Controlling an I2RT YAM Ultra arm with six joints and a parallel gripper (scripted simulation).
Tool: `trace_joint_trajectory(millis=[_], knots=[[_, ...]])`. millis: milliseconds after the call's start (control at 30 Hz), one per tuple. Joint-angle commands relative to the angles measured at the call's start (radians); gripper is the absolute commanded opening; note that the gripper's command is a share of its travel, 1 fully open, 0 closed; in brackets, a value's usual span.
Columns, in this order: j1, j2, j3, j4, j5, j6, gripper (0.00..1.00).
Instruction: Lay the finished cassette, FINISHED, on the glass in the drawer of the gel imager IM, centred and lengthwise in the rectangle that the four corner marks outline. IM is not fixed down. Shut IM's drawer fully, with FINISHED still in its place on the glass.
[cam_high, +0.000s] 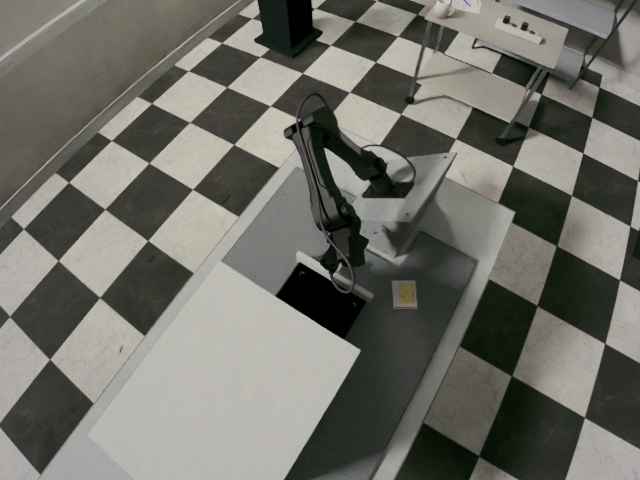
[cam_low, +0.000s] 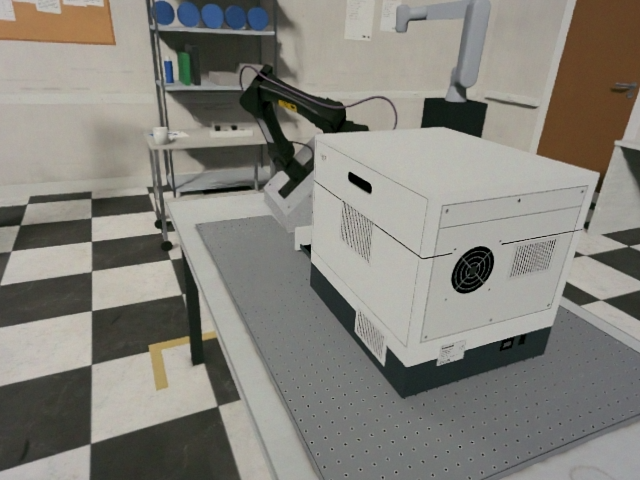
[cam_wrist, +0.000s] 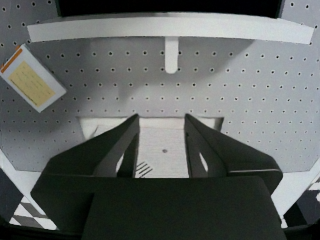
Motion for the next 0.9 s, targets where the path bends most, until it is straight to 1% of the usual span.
trace_joint_trajectory(millis=[0, 533, 567, 867], knots=[[0.022, -0.007, 0.031, -0.015, 0.016, 0.012, 0.35], [0.022, -0.007, 0.031, -0.015, 0.016, 0.012, 0.35], [-0.007, 0.002, -0.024, 0.029, 0.020, -0.011, 0.35], [-0.093, 0.037, -0.139, 0.217, 0.054, -0.102, 0.35]])
